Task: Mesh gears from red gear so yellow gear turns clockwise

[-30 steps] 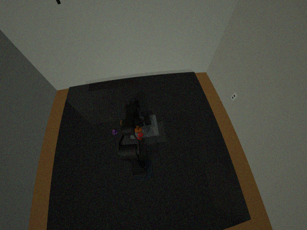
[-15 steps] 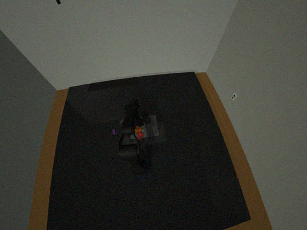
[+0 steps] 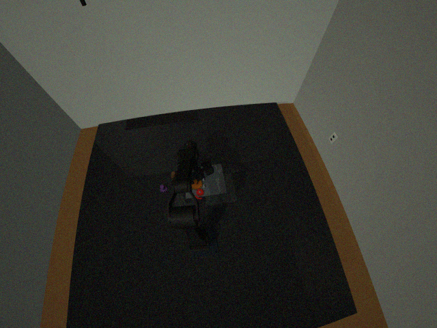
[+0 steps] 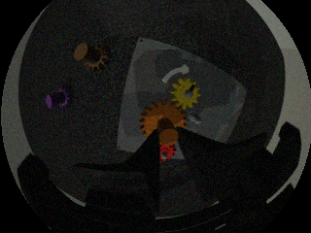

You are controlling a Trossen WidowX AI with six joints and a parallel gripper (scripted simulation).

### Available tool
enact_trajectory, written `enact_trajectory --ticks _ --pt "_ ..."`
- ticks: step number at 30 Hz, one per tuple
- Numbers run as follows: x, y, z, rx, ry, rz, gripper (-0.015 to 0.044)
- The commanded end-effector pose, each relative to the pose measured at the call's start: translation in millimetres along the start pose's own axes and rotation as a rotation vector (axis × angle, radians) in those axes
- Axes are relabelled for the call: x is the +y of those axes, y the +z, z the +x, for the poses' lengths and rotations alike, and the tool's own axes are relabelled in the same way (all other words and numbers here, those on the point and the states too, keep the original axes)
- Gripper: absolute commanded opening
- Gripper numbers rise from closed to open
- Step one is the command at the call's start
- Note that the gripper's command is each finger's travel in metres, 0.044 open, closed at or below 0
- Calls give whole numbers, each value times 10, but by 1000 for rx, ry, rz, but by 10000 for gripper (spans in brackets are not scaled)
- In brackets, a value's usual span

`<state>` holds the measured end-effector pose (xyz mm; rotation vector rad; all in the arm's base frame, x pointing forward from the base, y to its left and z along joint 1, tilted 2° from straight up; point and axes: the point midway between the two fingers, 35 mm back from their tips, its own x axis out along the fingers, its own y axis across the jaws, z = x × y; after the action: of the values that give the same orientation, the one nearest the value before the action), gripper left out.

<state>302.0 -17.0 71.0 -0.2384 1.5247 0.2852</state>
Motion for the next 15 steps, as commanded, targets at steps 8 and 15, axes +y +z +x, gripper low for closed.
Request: enact_trajectory --ticks 8,15 --pt "2 -10 9 0 0 172 0" --pt "-8 -4 12 0 0 272 0"
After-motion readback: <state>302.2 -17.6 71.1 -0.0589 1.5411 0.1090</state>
